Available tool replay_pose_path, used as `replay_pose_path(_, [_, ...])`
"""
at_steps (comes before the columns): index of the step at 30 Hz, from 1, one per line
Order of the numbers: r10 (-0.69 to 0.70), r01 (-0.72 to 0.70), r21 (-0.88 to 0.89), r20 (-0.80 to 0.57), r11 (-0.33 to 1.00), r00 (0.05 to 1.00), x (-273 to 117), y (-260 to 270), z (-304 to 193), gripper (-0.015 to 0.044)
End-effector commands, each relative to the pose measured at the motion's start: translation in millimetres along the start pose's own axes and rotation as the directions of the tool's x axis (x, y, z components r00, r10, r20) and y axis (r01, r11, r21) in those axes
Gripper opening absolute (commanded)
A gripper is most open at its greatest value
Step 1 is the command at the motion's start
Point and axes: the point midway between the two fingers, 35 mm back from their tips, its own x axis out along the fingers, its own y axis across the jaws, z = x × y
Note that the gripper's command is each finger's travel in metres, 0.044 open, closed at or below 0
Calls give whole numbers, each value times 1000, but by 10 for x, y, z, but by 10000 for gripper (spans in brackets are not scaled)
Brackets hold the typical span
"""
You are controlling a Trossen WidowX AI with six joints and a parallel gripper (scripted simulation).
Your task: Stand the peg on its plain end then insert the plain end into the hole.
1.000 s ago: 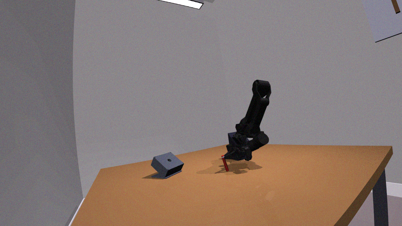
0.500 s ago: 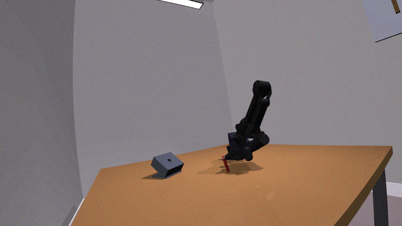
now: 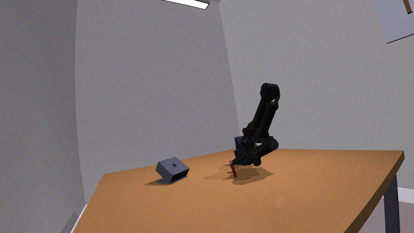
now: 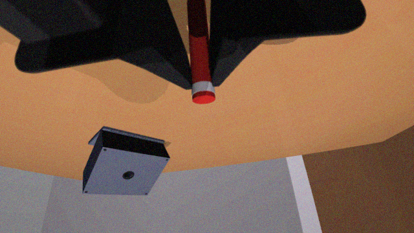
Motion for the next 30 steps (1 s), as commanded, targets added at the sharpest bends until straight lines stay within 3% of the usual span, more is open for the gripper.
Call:
replay_pose_path(1, [0, 0, 0, -1, 1000, 1000, -11, -1, -24, 49])
replay_pose_path(30, [-5, 4, 18, 44, 1000, 999, -77, 36, -51, 49])
